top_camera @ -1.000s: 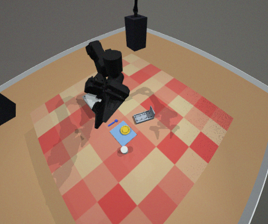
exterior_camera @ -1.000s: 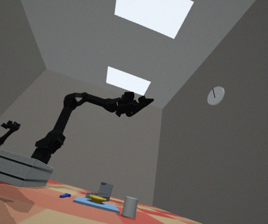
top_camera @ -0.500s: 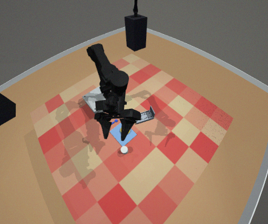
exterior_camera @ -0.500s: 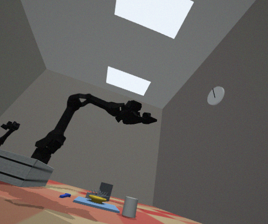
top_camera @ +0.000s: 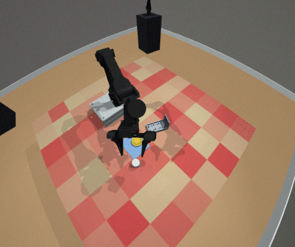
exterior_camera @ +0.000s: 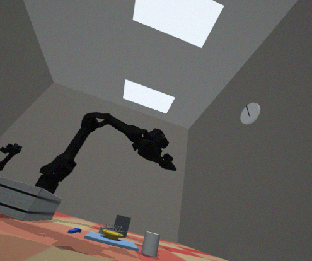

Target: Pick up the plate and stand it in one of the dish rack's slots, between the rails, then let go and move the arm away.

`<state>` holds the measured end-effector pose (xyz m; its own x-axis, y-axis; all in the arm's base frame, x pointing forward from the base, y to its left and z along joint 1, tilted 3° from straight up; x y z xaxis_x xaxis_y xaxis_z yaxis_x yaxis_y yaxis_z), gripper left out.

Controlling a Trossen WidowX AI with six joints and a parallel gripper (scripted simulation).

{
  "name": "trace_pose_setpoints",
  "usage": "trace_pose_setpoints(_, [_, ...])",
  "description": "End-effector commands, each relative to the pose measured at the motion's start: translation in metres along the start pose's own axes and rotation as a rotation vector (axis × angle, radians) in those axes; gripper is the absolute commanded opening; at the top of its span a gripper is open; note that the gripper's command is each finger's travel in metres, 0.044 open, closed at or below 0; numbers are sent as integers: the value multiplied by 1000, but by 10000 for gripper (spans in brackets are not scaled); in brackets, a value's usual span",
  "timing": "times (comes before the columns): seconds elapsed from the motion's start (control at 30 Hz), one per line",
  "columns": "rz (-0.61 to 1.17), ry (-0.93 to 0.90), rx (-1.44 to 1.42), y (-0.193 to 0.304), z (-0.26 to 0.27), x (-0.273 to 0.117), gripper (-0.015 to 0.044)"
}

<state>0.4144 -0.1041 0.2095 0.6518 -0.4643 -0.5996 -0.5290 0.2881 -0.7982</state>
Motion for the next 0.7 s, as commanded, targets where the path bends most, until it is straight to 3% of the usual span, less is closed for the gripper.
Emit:
trace_pose_setpoints(0.0, [111,-27,-124,28,3,12,400])
trace_pose_setpoints(0.67, [556,-249,-590,136,7,26,400])
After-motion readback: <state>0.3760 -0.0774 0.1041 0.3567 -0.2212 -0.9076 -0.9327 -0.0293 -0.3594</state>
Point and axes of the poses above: the point midway between the two fingers, 35 mm back from their tips, its own x axis out along the fingers, its own z axis across the jaws, y = z × x, the point moved 2 cm from there along -x, back along the fingers, and after that the axes turned 15 degrees about -x, right-handed, at the moved point
